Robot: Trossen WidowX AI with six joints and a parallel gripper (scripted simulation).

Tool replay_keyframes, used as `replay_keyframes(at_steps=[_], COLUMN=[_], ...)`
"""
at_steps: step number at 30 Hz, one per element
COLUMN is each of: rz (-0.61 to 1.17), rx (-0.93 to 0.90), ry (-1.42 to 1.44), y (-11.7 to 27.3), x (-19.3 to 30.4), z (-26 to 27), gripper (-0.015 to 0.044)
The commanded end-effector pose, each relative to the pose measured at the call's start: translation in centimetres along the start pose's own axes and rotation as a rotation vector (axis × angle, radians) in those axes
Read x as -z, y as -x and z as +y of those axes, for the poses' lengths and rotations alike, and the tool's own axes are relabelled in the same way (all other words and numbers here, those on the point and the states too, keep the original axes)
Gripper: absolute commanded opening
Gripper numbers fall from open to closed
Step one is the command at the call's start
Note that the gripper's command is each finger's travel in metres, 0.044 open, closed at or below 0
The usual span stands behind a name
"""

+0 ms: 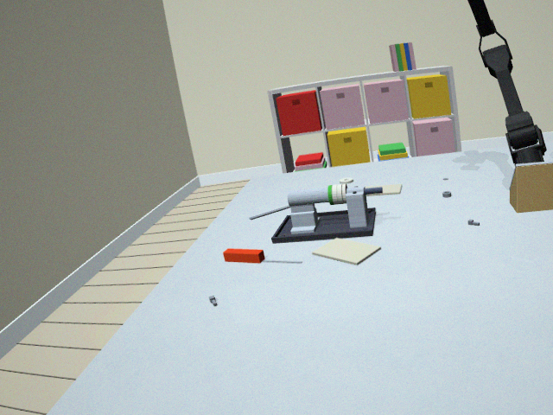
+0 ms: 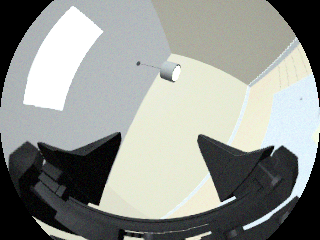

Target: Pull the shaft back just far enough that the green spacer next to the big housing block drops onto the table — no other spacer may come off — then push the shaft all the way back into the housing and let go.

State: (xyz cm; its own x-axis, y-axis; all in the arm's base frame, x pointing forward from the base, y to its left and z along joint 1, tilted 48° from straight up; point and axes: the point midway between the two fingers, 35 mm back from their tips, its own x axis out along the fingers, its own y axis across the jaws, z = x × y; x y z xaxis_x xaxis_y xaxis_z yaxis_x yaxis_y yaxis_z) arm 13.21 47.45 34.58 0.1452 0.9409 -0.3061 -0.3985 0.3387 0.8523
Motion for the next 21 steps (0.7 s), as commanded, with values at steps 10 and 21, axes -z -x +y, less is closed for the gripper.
replay_keyframes(at_steps=[10, 21], rz=[-0.129, -0.073], rx=[0.58, 1.192], ry=[-0.043, -0.05], y=[-1.0, 5.9], x=[-7.9, -11.7], z=[-18.2, -35.1], gripper=[0.044, 0.044])
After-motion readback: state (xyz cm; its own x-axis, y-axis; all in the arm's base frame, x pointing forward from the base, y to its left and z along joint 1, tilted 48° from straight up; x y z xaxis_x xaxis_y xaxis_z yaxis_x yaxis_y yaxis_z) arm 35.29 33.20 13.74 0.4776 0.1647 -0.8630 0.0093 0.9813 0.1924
